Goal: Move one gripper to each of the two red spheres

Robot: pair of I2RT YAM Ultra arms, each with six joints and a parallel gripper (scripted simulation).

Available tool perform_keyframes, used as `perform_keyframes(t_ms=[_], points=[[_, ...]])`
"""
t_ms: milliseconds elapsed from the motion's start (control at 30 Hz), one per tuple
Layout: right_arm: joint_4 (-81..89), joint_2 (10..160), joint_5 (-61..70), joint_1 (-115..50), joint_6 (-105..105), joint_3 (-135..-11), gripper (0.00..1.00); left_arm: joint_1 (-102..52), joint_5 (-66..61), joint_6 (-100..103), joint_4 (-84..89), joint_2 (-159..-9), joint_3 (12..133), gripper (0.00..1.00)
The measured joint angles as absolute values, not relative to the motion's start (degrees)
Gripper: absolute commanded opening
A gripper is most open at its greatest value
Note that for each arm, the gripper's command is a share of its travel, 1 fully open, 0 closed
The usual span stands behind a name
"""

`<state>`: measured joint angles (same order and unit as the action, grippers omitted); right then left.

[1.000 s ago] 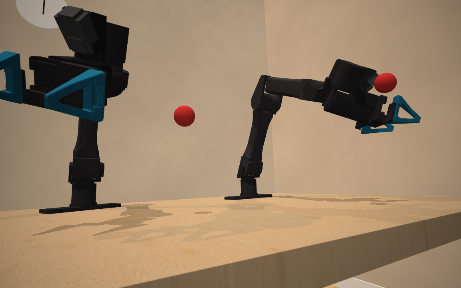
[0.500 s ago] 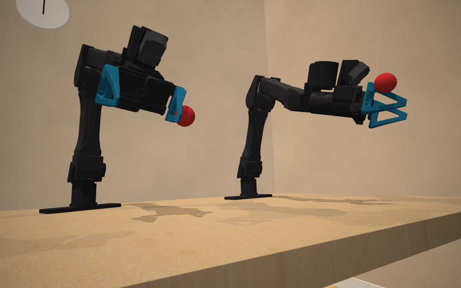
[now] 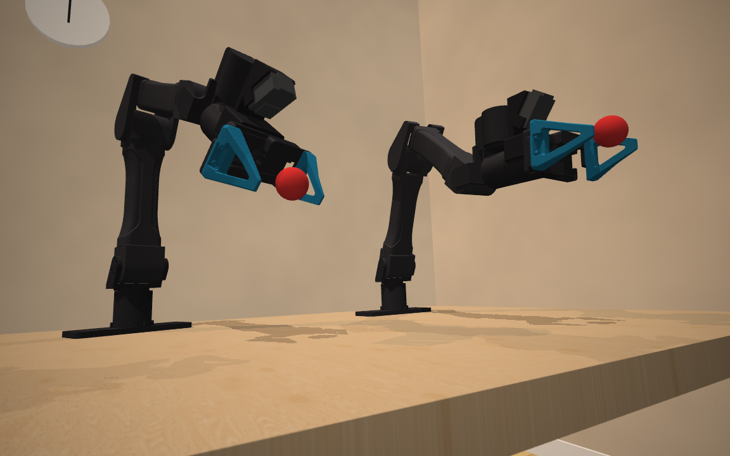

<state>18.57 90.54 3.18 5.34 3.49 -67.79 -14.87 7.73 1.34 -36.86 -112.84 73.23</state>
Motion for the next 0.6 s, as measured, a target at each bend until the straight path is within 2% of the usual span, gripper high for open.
perform_keyframes(t_ms=[600], points=[[19.33,90.54,4.21,5.34,3.7,-67.66,1.0,-14.55,4.54,0.23,-40.07,-112.86,73.23,1.0]])
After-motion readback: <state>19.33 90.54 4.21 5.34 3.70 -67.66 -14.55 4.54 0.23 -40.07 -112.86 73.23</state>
